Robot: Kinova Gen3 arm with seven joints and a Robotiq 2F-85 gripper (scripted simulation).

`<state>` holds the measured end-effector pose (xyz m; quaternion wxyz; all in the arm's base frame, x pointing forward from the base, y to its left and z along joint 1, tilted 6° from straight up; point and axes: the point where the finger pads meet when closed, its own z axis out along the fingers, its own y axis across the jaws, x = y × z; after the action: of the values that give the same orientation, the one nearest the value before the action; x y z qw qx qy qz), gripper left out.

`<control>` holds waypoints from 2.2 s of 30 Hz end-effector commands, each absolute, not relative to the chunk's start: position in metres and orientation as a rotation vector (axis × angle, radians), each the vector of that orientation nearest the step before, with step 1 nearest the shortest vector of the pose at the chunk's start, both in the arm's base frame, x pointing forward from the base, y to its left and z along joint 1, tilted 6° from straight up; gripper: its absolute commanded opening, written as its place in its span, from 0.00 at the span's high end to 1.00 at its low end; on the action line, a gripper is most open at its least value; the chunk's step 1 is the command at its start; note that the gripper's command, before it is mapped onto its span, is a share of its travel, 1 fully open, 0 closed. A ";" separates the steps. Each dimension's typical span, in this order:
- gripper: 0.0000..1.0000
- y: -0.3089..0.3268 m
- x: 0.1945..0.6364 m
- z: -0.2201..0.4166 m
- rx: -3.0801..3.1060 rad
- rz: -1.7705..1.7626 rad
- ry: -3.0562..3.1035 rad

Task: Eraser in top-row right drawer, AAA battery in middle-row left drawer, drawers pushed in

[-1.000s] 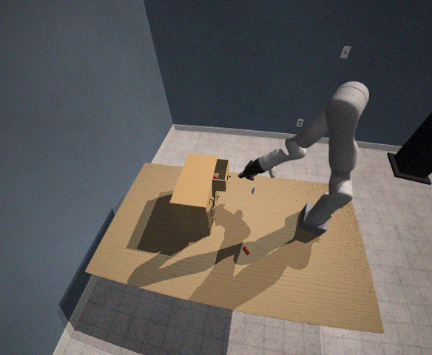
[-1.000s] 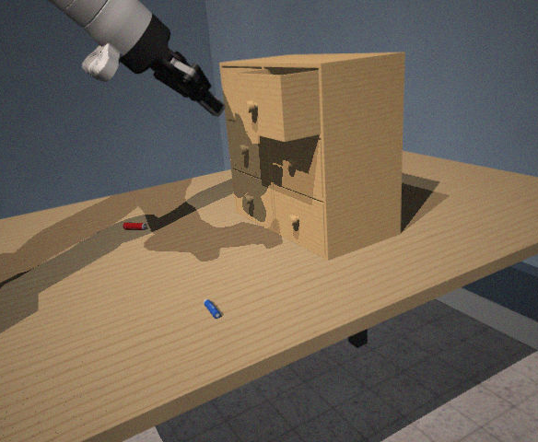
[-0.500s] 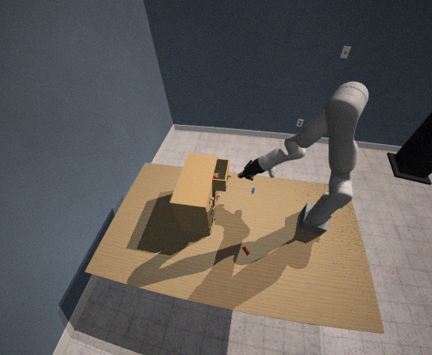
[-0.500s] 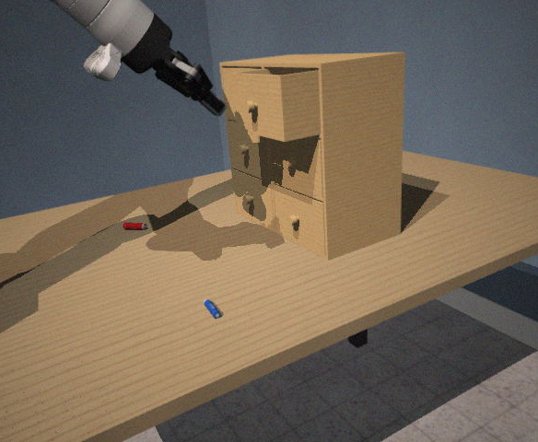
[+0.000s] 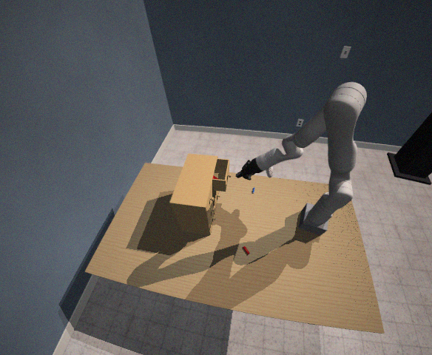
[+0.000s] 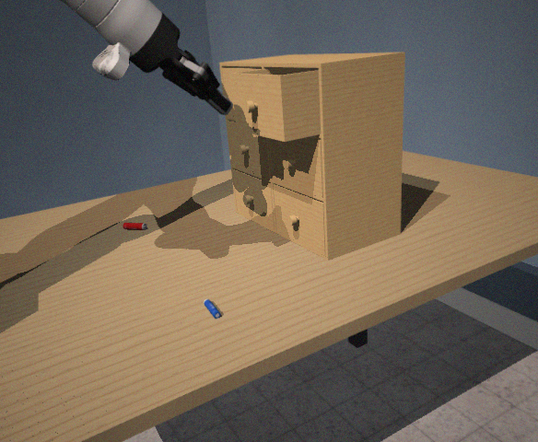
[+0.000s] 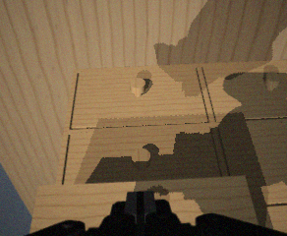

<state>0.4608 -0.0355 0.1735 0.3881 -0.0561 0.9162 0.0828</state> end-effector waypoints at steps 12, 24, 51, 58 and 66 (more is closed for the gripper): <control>1.00 -0.032 0.482 0.174 -0.146 0.211 2.329; 1.00 -0.029 0.500 0.175 -0.146 0.211 2.329; 1.00 -0.022 0.536 0.176 -0.146 0.211 2.329; 1.00 -0.021 0.542 0.176 -0.146 0.211 2.329; 1.00 -0.021 0.546 0.176 -0.146 0.211 2.329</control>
<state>0.5449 -0.0210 0.1758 0.3882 -0.0570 0.9161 0.0828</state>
